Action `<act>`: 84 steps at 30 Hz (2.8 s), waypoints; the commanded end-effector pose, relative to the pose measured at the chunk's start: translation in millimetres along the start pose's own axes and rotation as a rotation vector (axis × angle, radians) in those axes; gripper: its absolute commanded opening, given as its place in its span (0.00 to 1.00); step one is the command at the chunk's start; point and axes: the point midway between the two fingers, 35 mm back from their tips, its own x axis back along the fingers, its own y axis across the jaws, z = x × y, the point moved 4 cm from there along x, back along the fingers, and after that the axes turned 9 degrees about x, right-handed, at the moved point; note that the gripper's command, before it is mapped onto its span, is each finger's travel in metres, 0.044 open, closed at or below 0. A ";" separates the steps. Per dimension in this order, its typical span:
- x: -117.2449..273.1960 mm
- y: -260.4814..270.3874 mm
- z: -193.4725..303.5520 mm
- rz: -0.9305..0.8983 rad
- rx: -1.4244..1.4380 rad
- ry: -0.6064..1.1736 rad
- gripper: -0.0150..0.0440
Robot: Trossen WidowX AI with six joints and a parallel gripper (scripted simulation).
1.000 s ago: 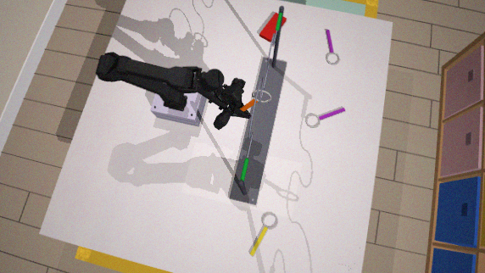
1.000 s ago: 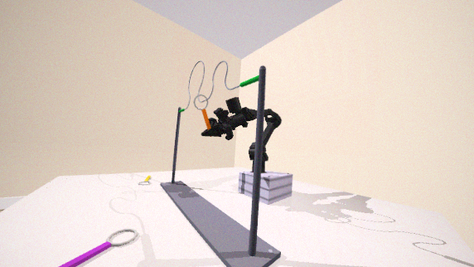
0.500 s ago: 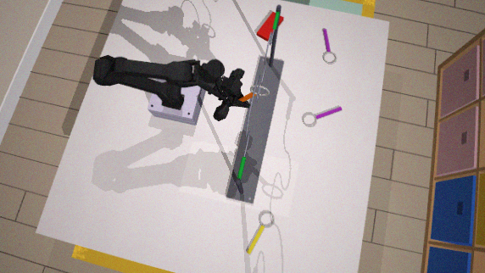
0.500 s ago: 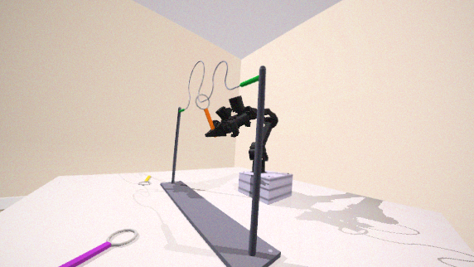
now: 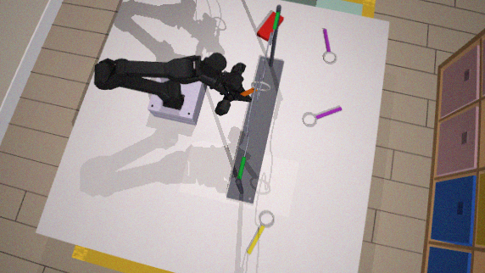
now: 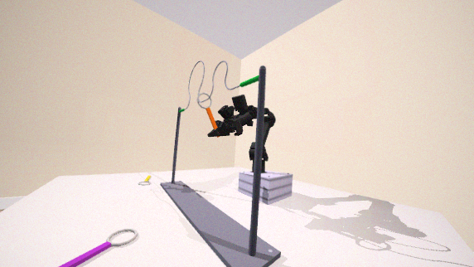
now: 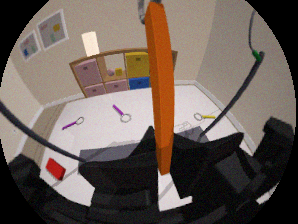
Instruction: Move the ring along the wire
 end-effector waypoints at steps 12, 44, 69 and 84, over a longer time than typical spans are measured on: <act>3.0 22.4 -4.2 -0.046 -0.083 0.003 0.00; 32.4 95.5 -49.5 -0.381 -0.650 0.020 0.00; 72.7 117.0 -116.1 -0.693 -1.182 0.036 0.00; 93.9 108.5 -152.4 -0.843 -1.438 0.045 0.00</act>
